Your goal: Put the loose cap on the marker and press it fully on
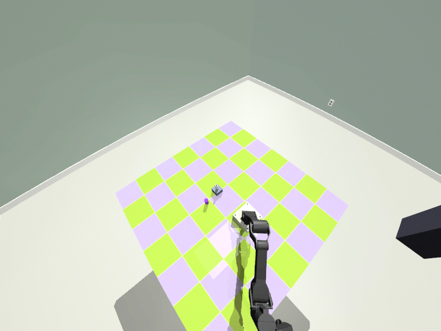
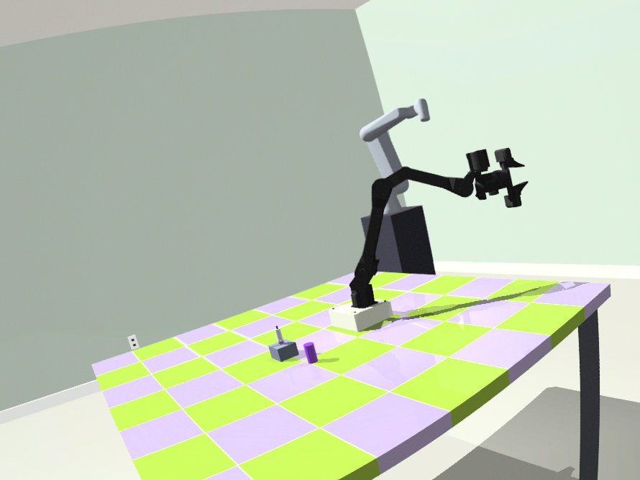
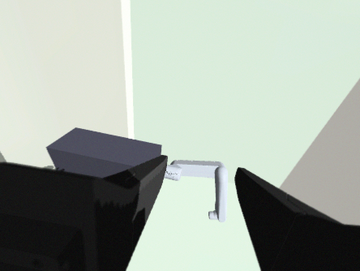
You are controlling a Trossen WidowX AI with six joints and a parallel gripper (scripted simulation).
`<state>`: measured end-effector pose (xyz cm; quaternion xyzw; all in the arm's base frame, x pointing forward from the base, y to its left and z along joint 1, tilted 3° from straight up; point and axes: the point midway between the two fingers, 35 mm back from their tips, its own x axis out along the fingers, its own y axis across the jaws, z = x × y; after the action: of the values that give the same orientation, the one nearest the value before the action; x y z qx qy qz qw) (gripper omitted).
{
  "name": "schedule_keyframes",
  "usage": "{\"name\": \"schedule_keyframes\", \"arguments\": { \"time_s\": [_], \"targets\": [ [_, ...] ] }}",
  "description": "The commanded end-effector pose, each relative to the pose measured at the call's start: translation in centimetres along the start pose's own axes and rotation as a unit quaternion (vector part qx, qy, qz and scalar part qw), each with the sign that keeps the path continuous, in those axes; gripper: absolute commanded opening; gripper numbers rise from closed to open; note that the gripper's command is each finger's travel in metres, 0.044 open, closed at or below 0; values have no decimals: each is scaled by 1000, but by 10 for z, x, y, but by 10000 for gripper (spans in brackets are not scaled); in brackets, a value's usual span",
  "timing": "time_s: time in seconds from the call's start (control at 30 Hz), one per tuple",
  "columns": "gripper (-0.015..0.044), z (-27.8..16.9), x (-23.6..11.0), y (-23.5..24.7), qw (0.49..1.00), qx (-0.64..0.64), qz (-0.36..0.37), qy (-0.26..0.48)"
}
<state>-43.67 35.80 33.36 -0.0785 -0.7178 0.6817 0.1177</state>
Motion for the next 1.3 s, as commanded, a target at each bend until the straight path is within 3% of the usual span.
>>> {"name": "schedule_keyframes", "arguments": {
  "time_s": [0.0,0.37,0.67,0.97,1.27],
  "targets": [
    [243,-53,-35,15,995,75,30,63],
    [243,-148,-121,43,945,249,58,205],
    [243,-223,-246,75,804,461,29,374],
    [243,-258,-393,115,540,652,-90,524],
    [243,-235,-532,150,210,741,-261,582]
  ]
}}
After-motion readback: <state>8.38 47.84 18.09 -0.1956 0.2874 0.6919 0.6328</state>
